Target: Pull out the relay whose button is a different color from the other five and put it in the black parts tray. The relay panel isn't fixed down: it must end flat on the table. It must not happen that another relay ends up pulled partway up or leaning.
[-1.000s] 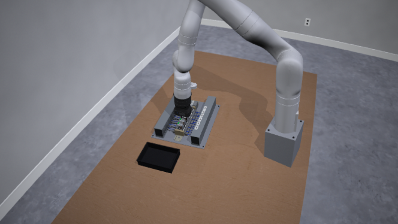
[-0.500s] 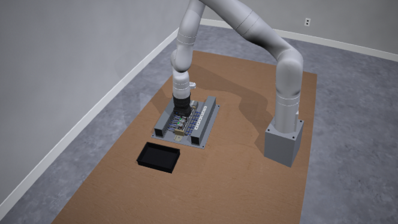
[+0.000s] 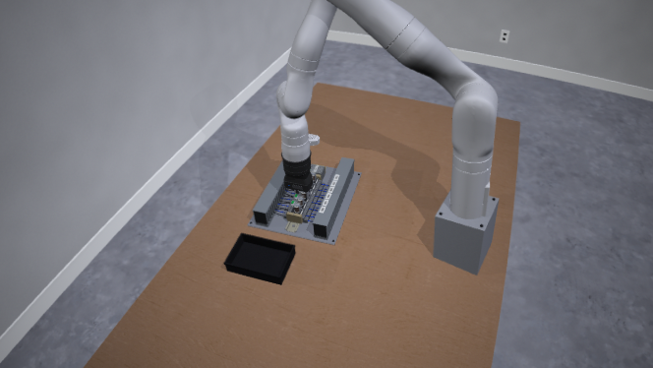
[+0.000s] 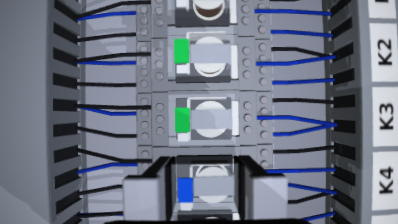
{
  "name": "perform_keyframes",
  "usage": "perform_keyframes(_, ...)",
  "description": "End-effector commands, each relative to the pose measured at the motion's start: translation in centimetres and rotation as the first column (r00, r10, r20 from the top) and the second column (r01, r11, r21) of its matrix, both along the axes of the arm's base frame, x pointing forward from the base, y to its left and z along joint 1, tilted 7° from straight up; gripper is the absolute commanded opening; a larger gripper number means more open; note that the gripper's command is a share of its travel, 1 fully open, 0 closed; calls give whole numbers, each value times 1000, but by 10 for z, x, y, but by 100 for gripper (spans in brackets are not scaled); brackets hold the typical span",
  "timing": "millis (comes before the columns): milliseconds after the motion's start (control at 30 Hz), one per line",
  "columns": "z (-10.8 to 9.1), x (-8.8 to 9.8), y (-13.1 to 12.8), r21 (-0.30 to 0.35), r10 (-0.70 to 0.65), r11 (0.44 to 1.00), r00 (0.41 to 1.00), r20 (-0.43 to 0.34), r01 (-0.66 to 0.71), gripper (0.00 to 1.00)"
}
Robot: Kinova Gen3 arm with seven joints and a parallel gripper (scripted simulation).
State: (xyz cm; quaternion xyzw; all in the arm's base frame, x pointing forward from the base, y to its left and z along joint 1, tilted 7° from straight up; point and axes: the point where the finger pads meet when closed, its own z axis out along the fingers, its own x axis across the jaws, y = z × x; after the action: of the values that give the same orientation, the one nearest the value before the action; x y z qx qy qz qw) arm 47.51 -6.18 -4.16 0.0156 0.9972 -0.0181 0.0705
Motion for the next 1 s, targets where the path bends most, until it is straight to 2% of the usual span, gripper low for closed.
perform_keyframes(0,1,1,0,0,0,1000,1000,-2,0,0)
perform_keyframes(967,1,2,0,2,-2,1000,999,-51,2,0)
